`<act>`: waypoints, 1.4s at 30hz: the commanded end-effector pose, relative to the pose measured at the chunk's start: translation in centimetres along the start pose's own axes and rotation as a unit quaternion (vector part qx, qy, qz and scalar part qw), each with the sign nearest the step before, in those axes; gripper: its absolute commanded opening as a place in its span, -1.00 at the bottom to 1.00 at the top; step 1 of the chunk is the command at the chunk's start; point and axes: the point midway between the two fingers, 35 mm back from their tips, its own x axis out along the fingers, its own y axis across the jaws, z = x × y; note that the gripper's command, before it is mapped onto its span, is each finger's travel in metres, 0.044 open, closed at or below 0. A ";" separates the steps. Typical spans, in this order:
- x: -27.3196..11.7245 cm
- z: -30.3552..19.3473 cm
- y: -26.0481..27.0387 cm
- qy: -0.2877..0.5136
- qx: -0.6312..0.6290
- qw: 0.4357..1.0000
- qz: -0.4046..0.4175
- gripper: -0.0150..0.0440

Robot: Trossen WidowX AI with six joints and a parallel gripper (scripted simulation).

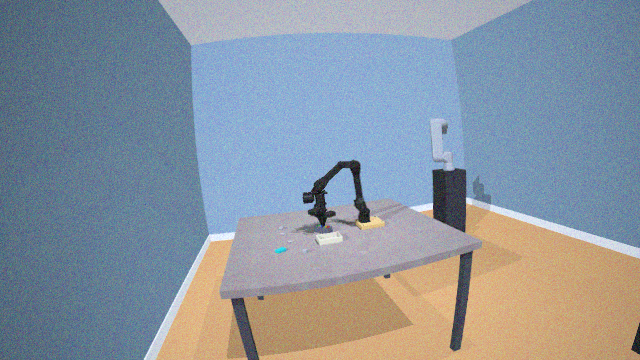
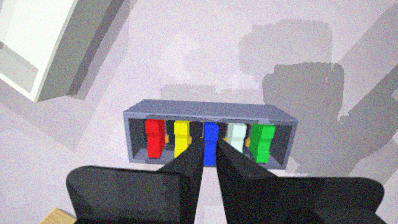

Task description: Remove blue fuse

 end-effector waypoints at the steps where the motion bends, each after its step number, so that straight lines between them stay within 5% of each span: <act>1: -0.3 0.1 -0.1 -0.002 0.000 1.000 -0.001 -0.49; 42: -2.3 0.1 -0.1 -0.002 -0.001 1.000 0.001 -0.49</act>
